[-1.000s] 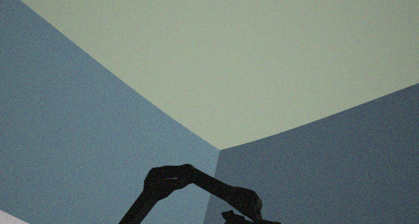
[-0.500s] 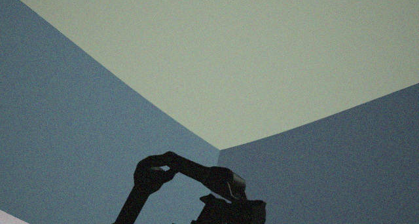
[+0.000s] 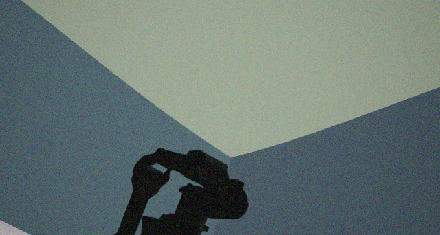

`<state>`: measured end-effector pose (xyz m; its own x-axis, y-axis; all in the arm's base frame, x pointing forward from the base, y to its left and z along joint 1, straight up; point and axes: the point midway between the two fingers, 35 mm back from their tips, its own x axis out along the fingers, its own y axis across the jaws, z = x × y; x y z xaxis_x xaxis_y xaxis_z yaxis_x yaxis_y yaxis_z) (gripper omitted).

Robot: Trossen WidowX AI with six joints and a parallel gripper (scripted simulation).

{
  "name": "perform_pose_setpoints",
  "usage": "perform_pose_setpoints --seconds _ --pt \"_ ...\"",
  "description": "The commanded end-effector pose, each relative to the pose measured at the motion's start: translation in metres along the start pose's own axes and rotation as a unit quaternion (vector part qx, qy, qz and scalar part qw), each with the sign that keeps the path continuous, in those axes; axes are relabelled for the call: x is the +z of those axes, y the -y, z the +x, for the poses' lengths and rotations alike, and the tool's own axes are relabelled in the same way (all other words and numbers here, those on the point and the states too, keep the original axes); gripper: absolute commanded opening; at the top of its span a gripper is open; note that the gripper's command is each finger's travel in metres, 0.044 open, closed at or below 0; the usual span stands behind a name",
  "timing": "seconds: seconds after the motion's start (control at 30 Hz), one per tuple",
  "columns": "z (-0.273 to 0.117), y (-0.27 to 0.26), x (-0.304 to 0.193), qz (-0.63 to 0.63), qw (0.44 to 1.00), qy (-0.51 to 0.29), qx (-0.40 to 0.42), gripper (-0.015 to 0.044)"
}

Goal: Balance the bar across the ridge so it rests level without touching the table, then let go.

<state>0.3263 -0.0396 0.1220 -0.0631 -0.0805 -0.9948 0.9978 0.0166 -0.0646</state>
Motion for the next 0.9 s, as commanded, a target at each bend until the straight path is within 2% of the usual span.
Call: perform_pose_setpoints --seconds 0.0,0.47,0.87 --pt "-0.002 0.004 0.015 0.036 0.999 -0.013 0.009 0.0315" --pt "-0.009 0.014 0.056 0.129 0.990 -0.041 0.041 0.0315" --pt "0.053 0.009 0.052 0.129 0.990 -0.041 0.041 0.0315"
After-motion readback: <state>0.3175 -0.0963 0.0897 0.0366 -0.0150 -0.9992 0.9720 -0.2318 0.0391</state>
